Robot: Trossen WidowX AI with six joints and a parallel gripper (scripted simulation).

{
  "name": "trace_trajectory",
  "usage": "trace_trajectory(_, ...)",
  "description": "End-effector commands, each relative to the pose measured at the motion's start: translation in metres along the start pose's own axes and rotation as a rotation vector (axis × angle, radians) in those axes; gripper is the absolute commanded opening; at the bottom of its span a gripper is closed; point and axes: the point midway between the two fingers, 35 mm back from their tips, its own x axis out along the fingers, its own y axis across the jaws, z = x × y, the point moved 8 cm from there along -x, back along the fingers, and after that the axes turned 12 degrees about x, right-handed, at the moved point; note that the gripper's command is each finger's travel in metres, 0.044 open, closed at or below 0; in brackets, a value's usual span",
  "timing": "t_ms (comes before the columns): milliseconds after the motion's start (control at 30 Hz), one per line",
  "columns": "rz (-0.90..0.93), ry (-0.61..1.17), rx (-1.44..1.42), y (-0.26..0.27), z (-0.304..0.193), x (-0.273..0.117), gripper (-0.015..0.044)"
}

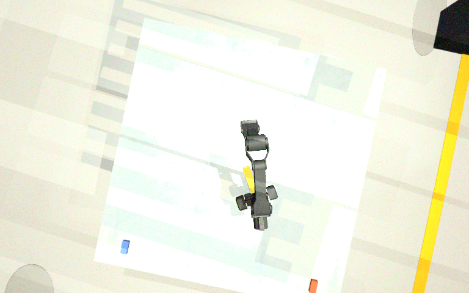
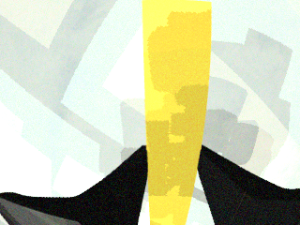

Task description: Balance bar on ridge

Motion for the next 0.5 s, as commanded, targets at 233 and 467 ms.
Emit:
trace_trajectory(233, -0.002, -0.001, 0.002, -0.0001, 0.0001, 0.0012, 0.0000)
trace_trajectory(467, -0.002, -0.001, 0.002, -0.0001, 0.0001, 0.0017, 0.0000)
